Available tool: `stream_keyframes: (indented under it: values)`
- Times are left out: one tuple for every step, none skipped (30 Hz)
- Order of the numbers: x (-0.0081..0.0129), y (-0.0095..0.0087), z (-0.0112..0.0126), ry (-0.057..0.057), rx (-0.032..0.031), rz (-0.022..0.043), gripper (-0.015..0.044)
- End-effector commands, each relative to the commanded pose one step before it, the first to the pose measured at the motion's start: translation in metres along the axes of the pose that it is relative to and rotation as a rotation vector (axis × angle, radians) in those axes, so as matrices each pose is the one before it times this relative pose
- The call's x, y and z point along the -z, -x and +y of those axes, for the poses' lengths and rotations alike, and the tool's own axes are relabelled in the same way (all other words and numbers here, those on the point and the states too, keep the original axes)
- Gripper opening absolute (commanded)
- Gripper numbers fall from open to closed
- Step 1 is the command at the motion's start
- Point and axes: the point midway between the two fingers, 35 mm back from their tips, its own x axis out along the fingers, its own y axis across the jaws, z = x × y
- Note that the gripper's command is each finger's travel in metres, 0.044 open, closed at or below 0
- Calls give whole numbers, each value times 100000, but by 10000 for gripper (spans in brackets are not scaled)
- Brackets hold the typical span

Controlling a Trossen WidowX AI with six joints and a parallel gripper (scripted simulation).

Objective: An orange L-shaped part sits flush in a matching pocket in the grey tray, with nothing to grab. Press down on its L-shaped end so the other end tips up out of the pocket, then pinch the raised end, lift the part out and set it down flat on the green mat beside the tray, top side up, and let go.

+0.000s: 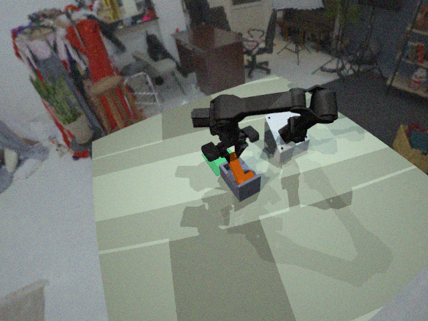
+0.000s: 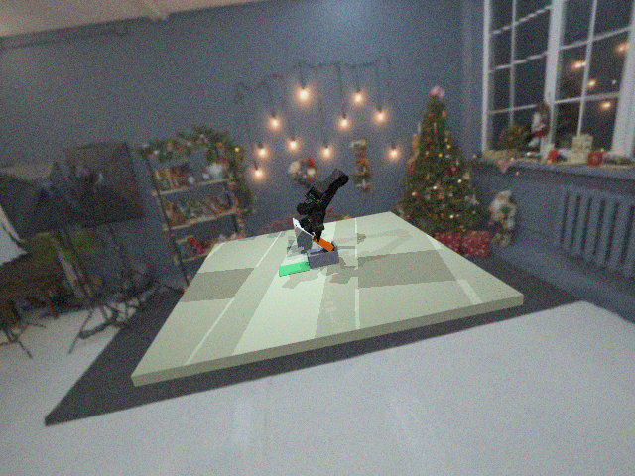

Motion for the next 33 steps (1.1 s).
stream_keyframes:
  values:
    - [9, 539, 24, 441, 102, -162, 0]
    - [-1, 153, 0, -3, 3, -5, 0]
    - [-1, 153, 0, -3, 3, -5, 0]
    - [-1, 153, 0, -3, 3, -5, 0]
    - [-1, 153, 0, -3, 3, -5, 0]
    - [-1, 154, 0, -3, 3, -5, 0]
    - [-1, 154, 0, -3, 3, -5, 0]
    - [-1, 154, 0, -3, 3, -5, 0]
    - [-1, 154, 0, -3, 3, -5, 0]
    - [-1, 153, 0, -3, 3, -5, 0]
    - [-1, 153, -1, -3, 3, -4, 0]
    - [0, 154, -2, -3, 4, -3, 0]
    - [0, 154, -3, -3, 4, -2, 0]
    - [0, 154, -4, -2, 4, -1, 0]
    - [4, -71, -7, 3, 0, 11, 0]
    - [10, -128, -17, 5, 0, 25, 0]
    - [0, 24, 0, -1, 0, -1, 0]
    - [-1, 50, 0, -1, 1, -2, 0]
    - [-1, 68, 0, -1, 1, -3, 0]
    - [-1, 88, 0, -2, 2, -3, 0]
    - [-1, 112, 0, -2, 2, -4, 0]
    - [-1, 138, -1, -3, 3, -4, 0]
    - [-1, 131, -2, -2, 3, -3, 0]
    - [-96, -8, -5, 0, -1, -9, 0]
    - [-201, -17, -10, 0, -3, -19, 0]
    - [-271, -23, -13, 0, -3, -23, 0]
    - [-369, -30, -18, 1, -4, -29, 0]
    - [-412, -32, -24, 2, -4, -29, 0]
    - [-513, -38, -37, 4, -4, -32, 0]
    - [-544, -35, -44, 5, -3, -30, 0]
    - [-533, -27, -42, 6, -3, -28, 0]
    - [-515, -19, -39, 6, -3, -27, 0]
    - [-504, -12, -40, 6, -3, -28, 0]
